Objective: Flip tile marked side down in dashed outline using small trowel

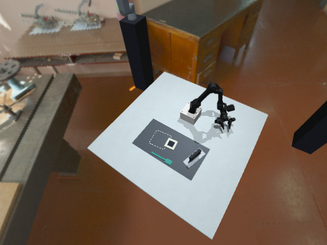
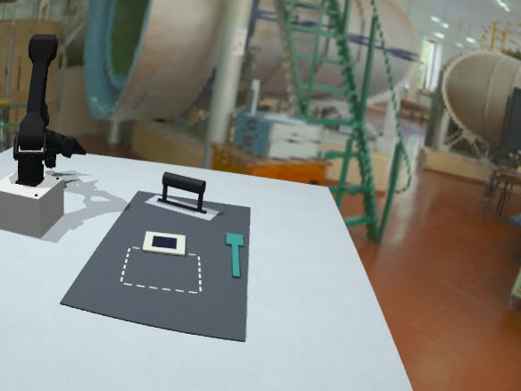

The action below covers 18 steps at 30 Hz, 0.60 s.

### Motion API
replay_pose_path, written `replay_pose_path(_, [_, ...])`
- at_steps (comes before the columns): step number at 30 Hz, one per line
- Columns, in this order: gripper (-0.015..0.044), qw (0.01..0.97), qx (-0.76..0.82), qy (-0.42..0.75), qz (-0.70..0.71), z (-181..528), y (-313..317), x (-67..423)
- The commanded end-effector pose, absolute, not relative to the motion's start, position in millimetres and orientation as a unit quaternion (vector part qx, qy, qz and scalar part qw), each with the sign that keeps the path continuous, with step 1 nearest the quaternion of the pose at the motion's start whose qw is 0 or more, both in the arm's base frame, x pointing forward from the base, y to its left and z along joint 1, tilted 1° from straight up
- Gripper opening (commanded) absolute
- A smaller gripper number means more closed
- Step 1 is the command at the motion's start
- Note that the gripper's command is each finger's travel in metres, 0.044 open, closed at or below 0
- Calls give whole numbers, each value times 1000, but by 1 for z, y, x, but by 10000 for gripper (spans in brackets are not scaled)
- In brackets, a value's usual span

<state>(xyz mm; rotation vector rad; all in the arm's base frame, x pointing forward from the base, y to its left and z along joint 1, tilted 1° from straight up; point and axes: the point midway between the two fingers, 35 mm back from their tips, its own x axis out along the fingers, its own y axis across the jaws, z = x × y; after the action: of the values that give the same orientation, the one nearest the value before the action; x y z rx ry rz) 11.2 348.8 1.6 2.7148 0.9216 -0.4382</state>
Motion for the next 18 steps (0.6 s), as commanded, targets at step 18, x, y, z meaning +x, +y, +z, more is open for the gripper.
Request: replay_pose_path(18, [270, -88, 935, 189, -286, -6, 379, 71])
